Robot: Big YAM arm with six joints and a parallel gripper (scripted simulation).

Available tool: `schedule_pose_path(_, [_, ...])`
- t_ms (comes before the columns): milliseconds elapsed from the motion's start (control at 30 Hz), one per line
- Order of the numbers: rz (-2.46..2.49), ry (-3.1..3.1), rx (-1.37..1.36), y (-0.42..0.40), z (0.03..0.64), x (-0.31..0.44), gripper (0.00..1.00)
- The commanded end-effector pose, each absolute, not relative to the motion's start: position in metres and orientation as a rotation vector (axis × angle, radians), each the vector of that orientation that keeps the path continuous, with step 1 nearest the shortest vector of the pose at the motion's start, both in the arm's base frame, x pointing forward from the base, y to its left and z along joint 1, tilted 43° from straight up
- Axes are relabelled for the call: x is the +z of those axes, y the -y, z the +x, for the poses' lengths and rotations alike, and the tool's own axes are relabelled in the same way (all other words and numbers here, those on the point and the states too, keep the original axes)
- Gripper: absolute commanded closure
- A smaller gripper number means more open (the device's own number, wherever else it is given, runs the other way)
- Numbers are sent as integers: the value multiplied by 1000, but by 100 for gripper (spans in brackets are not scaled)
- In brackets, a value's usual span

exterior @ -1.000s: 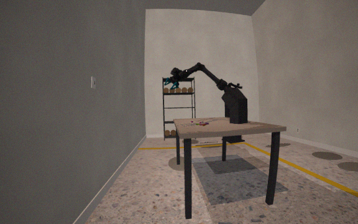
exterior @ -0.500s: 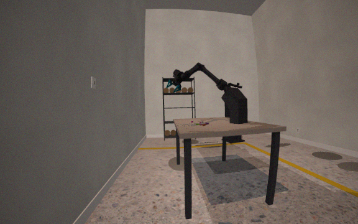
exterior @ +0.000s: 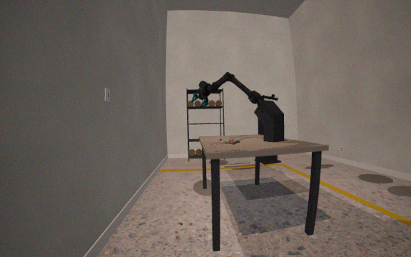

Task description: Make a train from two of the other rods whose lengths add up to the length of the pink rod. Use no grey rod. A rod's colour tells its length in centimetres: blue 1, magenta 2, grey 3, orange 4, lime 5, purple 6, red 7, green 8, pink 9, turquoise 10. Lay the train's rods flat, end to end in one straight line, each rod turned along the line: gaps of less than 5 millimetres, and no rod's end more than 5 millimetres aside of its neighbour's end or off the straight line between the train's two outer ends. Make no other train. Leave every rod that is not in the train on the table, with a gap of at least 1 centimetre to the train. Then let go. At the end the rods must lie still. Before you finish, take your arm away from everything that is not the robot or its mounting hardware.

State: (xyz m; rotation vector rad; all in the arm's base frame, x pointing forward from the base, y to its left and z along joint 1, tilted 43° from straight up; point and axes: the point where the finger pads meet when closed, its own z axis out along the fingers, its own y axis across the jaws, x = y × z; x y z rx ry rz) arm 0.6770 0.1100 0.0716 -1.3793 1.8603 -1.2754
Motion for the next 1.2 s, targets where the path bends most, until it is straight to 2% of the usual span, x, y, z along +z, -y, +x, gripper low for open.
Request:
schedule_pose_path(0, [-1353, -1846, -1289, -107, 688, 85, 0])
schedule_pose_path(33, [-1562, -1897, -1325, -83, 659, 27, 0])
schedule_pose_path(400, [-1474, -1855, -1338, -89, 677, 69, 0])
schedule_pose_path(500, [-1516, -1875, -1331, -86, 670, 45, 0])
schedule_pose_path(700, [-1514, -1874, -1331, -86, 670, 47, 0])
schedule_pose_path(733, [-1727, -1912, -1349, -65, 638, -8, 0])
schedule_pose_path(967, [-1689, -1897, -1357, -69, 652, 5, 0])
schedule_pose_path(1000, [-1631, -1873, -1369, -71, 661, 33, 0])
schedule_pose_path(1167, [-1669, -1888, -1360, -68, 651, 16, 0])
